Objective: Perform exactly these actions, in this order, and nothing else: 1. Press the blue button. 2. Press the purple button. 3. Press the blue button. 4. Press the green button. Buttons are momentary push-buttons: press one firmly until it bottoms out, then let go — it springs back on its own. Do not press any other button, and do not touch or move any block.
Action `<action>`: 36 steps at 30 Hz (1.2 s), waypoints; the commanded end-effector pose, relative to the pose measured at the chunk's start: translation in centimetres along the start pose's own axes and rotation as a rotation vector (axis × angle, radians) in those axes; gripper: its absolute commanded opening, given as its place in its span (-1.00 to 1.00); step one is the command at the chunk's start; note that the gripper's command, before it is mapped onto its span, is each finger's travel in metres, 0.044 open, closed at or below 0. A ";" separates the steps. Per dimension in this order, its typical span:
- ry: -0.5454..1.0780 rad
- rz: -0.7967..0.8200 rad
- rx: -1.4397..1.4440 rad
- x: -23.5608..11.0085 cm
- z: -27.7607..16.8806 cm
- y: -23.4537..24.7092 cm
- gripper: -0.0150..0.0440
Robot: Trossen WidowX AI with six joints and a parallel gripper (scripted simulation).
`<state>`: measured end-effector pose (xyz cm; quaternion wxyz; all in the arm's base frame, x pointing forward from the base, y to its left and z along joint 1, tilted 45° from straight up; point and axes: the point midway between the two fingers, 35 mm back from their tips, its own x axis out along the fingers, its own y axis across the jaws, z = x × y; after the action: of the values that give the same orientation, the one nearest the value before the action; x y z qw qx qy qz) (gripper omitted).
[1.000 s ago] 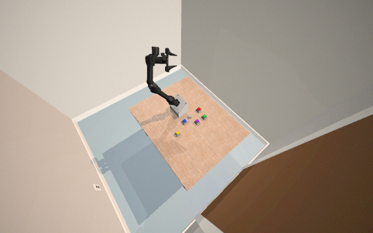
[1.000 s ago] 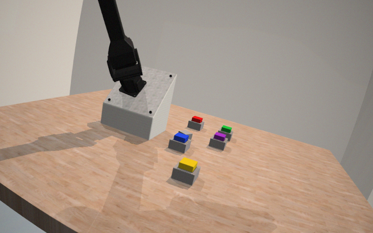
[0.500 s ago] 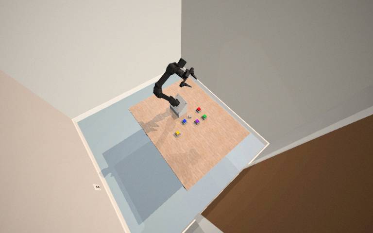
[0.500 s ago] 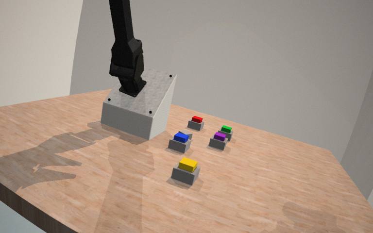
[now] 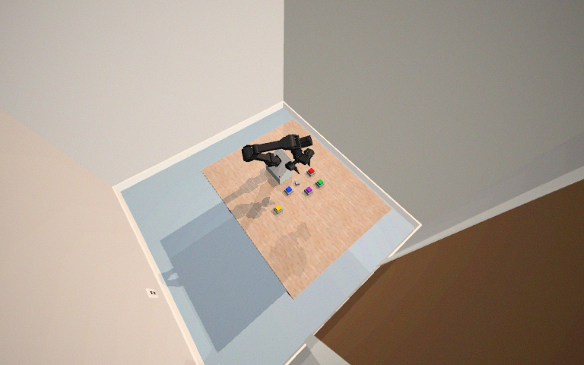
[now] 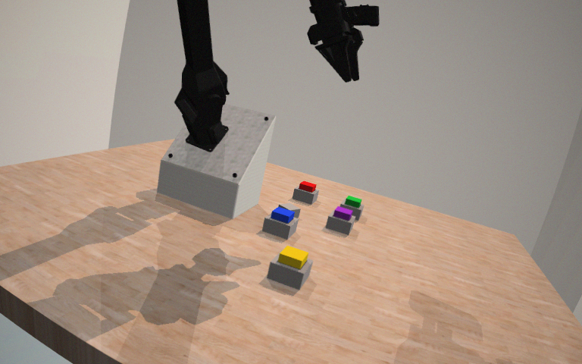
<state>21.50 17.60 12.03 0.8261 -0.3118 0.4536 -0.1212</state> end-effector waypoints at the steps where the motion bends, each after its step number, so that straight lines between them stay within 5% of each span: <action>1: 0.206 -0.067 -0.020 5.5 -3.3 -3.5 0.86; 8: 0.511 -0.104 -0.020 10.8 -10.2 -8.1 0.86; 15: 0.518 -0.104 -0.019 10.9 -10.3 -8.2 0.86; 21: 0.517 -0.105 -0.019 16.1 -13.3 -8.9 0.33; 29: 0.517 -0.106 -0.019 16.2 -13.4 -8.9 -0.38; 36: 0.517 -0.106 -0.019 16.2 -13.4 -8.9 -0.42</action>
<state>20.40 -2.41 1.44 0.6744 -0.2971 0.6335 -0.2358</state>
